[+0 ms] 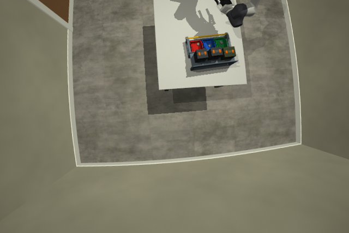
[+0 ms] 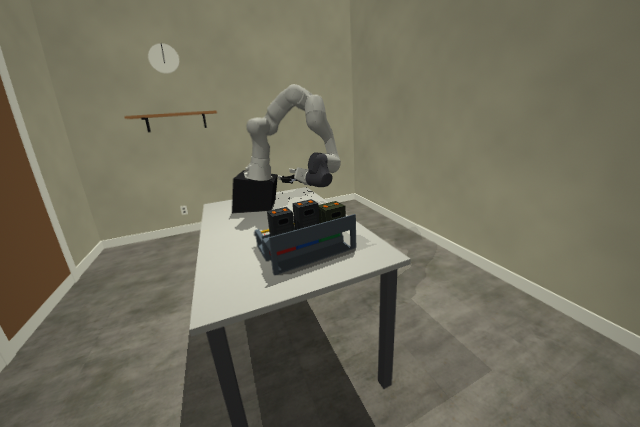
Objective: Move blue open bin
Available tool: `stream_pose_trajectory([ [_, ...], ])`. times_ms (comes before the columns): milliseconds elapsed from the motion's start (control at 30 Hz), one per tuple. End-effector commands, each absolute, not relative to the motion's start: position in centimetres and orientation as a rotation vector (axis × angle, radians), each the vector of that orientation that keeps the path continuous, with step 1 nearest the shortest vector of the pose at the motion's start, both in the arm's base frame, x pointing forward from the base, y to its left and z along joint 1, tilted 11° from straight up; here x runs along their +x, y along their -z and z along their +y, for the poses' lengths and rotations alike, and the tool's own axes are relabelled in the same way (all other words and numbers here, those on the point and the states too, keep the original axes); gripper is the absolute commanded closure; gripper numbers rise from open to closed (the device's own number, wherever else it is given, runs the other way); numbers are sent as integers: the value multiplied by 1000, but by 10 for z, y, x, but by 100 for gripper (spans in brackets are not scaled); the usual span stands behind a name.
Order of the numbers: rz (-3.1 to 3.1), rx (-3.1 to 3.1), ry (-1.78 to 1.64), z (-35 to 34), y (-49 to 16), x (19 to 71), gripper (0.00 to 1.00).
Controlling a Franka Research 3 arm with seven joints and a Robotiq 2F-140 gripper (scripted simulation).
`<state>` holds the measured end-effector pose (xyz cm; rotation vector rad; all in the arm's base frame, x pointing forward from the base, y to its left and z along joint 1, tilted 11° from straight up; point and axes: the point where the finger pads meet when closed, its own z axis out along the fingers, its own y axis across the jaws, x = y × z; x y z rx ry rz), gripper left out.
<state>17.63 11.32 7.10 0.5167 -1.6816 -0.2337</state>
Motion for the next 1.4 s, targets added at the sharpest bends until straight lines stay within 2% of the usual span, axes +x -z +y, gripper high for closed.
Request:
stream_pose_trajectory([
  [0,-1702,455,295,99,-71,184,43],
  [100,-1730,357,391,77,-71,195,43],
  [500,-1730,357,391,77,-71,195,43],
  [667,-1772,180,538,36,-71,207,43],
  [1067,-1772,180,538,36,-71,207,43],
  [1233,-1801,-2,685,-7,-71,210,43],
  [1367,-1801,-2,685,-7,-71,210,43],
])
